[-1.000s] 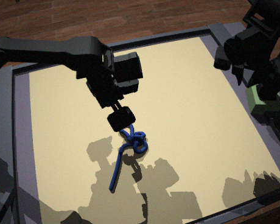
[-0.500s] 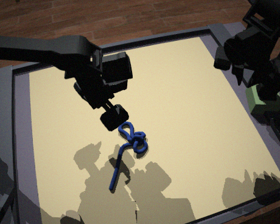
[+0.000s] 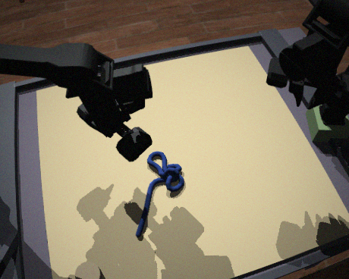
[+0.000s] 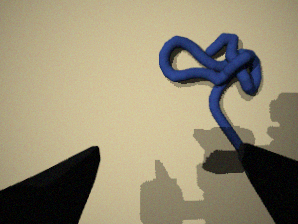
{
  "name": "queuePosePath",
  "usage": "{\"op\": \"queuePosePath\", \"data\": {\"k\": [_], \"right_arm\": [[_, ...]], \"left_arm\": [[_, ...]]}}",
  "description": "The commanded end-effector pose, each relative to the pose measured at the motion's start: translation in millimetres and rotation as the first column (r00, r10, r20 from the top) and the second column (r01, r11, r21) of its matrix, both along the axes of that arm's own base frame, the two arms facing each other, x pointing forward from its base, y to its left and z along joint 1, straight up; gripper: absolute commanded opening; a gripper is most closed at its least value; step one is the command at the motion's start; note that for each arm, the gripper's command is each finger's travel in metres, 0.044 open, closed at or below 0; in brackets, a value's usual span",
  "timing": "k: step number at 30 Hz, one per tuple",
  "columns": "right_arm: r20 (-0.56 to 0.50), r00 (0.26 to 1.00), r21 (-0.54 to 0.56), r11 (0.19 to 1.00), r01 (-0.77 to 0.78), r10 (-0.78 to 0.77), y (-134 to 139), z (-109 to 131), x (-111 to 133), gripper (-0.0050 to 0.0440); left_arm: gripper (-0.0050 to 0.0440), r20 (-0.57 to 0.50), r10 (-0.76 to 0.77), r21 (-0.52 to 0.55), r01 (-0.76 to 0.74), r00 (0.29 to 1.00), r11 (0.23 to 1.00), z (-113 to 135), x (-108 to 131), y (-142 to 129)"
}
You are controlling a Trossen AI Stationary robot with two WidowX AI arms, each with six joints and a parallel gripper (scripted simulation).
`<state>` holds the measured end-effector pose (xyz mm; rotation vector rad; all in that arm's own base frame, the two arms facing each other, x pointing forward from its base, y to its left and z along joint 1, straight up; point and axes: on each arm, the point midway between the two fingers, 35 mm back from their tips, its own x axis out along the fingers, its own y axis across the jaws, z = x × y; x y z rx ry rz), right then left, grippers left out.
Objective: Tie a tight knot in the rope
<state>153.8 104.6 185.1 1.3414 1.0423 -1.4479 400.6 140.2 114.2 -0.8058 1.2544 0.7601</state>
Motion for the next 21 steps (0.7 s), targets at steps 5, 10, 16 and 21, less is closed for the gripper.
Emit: {"op": "queuePosePath", "data": {"k": [5,10,16,21], "right_arm": [[0.013,1.000,0.004,1.000,0.001,-0.001,0,3,0,0.0100],[0.013,1.000,0.004,1.000,0.001,-0.001,0,3,0,0.0100],[0.013,1.000,0.004,1.000,0.001,-0.001,0,3,0,0.0100],[0.013,1.000,0.004,1.000,0.001,-0.001,0,3,0,0.0100]], "left_arm": [[0.0440,0.041,0.071,-0.007,-0.070,0.997,0.997,19,-10,-9],[0.0440,0.043,0.132,-0.021,-0.131,0.990,0.991,23,-19,-16],[0.0440,0.045,0.197,-0.036,-0.195,0.979,0.980,27,-29,-23],[0.0440,0.045,0.247,-0.047,-0.245,0.968,0.968,30,-37,-28]]}}
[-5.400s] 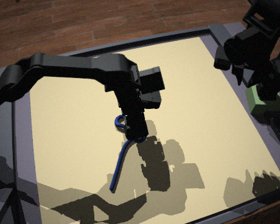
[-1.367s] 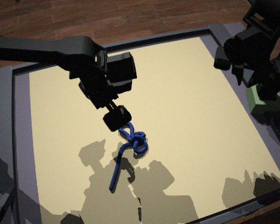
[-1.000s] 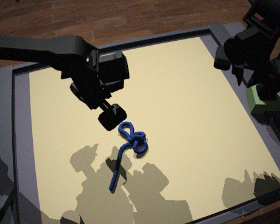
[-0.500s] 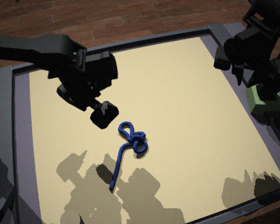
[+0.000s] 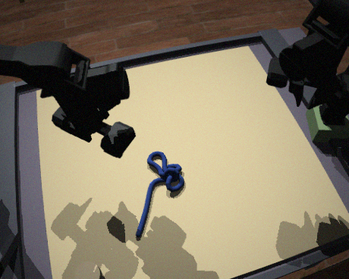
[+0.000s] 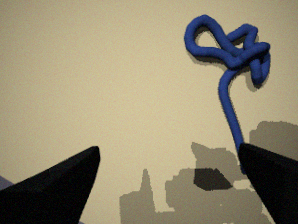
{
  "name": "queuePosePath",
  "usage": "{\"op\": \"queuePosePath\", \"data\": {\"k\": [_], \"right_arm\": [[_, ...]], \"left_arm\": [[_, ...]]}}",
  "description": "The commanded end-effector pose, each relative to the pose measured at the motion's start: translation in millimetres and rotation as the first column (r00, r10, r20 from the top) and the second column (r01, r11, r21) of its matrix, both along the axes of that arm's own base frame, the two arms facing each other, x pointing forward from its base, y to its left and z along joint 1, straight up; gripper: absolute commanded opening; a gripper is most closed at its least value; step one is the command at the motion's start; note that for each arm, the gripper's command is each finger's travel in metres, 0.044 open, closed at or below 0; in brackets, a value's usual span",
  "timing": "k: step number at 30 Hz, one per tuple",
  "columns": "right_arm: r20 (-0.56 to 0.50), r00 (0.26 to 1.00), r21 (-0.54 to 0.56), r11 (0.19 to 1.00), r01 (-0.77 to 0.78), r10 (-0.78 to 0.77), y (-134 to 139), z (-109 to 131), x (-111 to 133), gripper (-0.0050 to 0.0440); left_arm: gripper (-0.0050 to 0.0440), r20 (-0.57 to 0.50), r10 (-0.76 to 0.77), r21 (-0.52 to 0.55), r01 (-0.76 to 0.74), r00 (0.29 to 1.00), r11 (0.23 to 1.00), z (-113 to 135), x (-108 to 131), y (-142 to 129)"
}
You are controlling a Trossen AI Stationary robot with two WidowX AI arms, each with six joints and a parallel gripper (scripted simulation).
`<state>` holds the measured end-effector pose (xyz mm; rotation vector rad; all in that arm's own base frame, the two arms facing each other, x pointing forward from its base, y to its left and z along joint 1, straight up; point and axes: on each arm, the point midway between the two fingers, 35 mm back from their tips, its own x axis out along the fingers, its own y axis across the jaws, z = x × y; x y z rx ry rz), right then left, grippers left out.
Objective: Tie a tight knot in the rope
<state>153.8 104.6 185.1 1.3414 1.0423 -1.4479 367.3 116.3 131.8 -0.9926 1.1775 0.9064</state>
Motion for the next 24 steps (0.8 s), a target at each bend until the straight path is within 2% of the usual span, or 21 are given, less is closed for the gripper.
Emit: {"op": "queuePosePath", "data": {"k": [1,24], "right_arm": [[0.013,1.000,0.004,1.000,0.001,-0.001,0,3,0,0.0100],[0.013,1.000,0.004,1.000,0.001,-0.001,0,3,0,0.0100]], "left_arm": [[0.0440,0.032,0.032,-0.001,-0.032,0.999,0.999,13,-5,-5],[0.0440,0.038,0.273,-0.056,-0.271,0.961,0.961,29,-42,-32]]}}
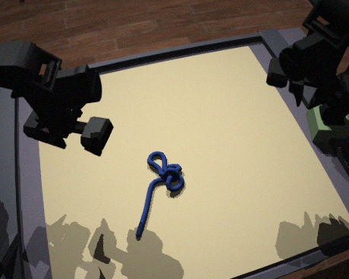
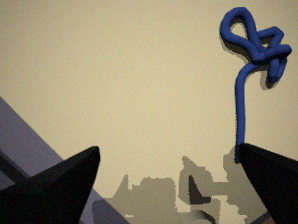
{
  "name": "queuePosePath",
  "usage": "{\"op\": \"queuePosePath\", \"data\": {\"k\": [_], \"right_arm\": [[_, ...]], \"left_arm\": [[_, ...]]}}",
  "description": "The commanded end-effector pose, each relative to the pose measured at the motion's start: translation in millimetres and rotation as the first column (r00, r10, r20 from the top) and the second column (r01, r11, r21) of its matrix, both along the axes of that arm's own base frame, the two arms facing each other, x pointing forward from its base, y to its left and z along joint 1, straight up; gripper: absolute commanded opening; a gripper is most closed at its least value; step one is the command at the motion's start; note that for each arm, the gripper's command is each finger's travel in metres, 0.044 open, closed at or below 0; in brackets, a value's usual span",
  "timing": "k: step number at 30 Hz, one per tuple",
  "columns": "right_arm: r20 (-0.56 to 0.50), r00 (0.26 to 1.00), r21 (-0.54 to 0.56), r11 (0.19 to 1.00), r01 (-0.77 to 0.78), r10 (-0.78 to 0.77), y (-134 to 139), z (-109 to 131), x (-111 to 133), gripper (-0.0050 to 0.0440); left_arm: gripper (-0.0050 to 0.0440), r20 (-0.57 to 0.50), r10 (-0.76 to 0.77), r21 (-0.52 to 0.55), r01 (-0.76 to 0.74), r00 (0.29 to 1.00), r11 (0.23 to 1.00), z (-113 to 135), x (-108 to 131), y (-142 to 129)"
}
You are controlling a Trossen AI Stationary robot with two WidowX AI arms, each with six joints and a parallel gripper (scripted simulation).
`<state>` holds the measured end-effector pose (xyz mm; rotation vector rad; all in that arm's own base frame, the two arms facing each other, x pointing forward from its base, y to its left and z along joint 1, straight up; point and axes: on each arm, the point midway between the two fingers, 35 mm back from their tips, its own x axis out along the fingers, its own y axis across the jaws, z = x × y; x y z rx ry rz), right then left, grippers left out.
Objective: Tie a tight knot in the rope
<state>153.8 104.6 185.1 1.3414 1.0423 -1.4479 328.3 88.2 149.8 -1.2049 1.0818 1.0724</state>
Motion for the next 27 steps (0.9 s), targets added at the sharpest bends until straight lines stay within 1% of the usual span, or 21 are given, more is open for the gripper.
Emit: {"op": "queuePosePath", "data": {"k": [1,6,7,9,11,13,15,17,20,21,24,26,27], "right_arm": [[0.013,1.000,0.004,1.000,0.001,-0.001,-0.5,3.2,0.3,0.0100],[0.013,1.000,0.004,1.000,0.001,-0.001,-0.5,3.2,0.3,0.0100],[0.013,1.000,0.004,1.000,0.001,-0.001,-0.5,3.2,0.3,0.0100],[0.013,1.000,0.004,1.000,0.001,-0.001,-0.5,3.2,0.3,0.0100],[0.013,1.000,0.004,1.000,0.001,-0.001,-0.5,3.2,0.3,0.0100],[0.013,1.000,0.004,1.000,0.001,-0.001,-0.5,3.2,0.3,0.0100],[0.013,1.000,0.004,1.000,0.001,-0.001,-0.5,3.2,0.3,0.0100],[0.013,1.000,0.004,1.000,0.001,-0.001,-0.5,3.2,0.3,0.0100],[0.013,1.000,0.004,1.000,0.001,-0.001,-0.5,3.2,0.3,0.0100],[0.013,1.000,0.004,1.000,0.001,-0.001,-0.5,3.2,0.3,0.0100],[0.013,1.000,0.004,1.000,0.001,-0.001,-0.5,3.2,0.3,0.0100],[0.013,1.000,0.004,1.000,0.001,-0.001,-0.5,3.2,0.3,0.0100],[0.013,1.000,0.004,1.000,0.001,-0.001,-0.5,3.2,0.3,0.0100]], "left_arm": [[0.0440,0.031,0.023,0.002,-0.023,0.999,1.000,11.1,-3.2,-3.6],[0.0440,0.031,0.023,0.002,-0.023,0.999,1.000,11.1,-3.2,-3.6],[0.0416,0.032,0.024,0.002,-0.024,0.999,1.000,11.1,-3.2,-3.6],[0.0416,0.032,0.024,0.002,-0.024,0.999,1.000,11.1,-3.2,-3.6],[0.0368,0.047,0.060,0.005,-0.060,0.997,0.998,10.8,-3.3,-3.9],[0.0320,0.090,0.160,0.008,-0.162,0.983,0.987,10.1,-3.7,-4.6],[0.0272,0.163,0.299,-0.002,-0.303,0.940,0.953,9.2,-4.6,-5.7],[0.0224,0.220,0.388,-0.020,-0.393,0.895,0.919,8.6,-5.6,-6.6],[0.0152,0.285,0.518,-0.074,-0.520,0.807,0.851,8.1,-7.1,-7.8],[0.0140,0.302,0.559,-0.097,-0.559,0.772,0.824,8.0,-7.7,-8.1],[0.0140,0.339,0.670,-0.173,-0.656,0.660,0.734,7.7,-9.3,-9.0],[0.0140,0.339,0.670,-0.173,-0.656,0.660,0.734,7.7,-9.3,-9.0],[0.0140,0.346,0.688,-0.188,-0.671,0.638,0.717,7.6,-9.7,-9.3]]}}
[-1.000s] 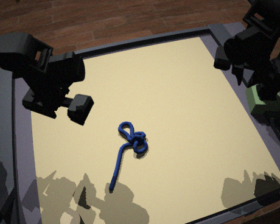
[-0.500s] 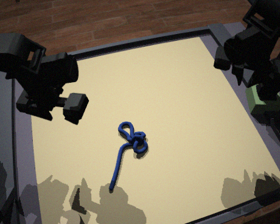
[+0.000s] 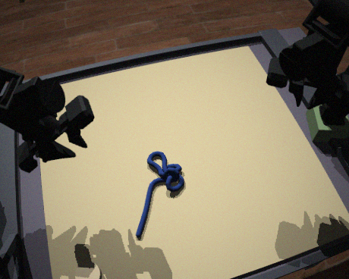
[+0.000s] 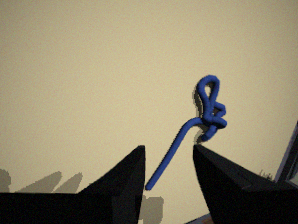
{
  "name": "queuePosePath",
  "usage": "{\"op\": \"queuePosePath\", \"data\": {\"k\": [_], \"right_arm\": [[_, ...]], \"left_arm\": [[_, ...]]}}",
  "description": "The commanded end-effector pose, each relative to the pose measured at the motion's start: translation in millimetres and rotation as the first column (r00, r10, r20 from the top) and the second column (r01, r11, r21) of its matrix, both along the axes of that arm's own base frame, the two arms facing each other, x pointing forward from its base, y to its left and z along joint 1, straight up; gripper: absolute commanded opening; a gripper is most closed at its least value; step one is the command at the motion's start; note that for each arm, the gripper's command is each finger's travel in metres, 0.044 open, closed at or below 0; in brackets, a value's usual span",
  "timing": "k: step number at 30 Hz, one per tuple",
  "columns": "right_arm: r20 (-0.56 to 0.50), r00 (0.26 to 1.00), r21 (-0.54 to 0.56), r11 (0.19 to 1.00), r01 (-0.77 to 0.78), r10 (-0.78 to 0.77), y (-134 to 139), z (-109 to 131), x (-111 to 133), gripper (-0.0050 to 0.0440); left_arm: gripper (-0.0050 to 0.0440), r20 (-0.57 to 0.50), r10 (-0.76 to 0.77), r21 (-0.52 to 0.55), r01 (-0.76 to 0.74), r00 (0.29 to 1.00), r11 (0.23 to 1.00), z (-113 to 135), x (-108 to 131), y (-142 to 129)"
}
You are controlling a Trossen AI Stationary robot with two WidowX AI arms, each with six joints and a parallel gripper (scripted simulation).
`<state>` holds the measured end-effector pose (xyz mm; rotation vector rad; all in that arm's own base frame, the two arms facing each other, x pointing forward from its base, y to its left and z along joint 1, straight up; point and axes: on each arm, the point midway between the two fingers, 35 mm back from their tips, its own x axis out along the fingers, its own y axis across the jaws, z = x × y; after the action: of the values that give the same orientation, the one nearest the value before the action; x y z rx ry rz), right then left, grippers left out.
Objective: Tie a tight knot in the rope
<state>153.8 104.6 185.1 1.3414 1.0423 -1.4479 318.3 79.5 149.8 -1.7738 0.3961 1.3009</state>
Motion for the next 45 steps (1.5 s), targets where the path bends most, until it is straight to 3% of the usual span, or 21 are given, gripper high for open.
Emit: {"op": "queuePosePath", "data": {"k": [1,16,45], "right_arm": [[0.013,1.000,0.004,1.000,0.001,-0.001,0,3,0,0.0100],[0.013,1.000,0.004,1.000,0.001,-0.001,0,3,0,0.0100],[0.013,1.000,0.004,1.000,0.001,-0.001,0,3,0,0.0100]], "left_arm": [[0.0140,0.078,0.084,-0.016,-0.083,0.993,0.996,8,0,-1],[0.0140,0.079,0.086,-0.016,-0.085,0.993,0.996,2,13,4],[0.0140,0.083,0.086,-0.015,-0.085,0.993,0.996,-28,80,27]]}}
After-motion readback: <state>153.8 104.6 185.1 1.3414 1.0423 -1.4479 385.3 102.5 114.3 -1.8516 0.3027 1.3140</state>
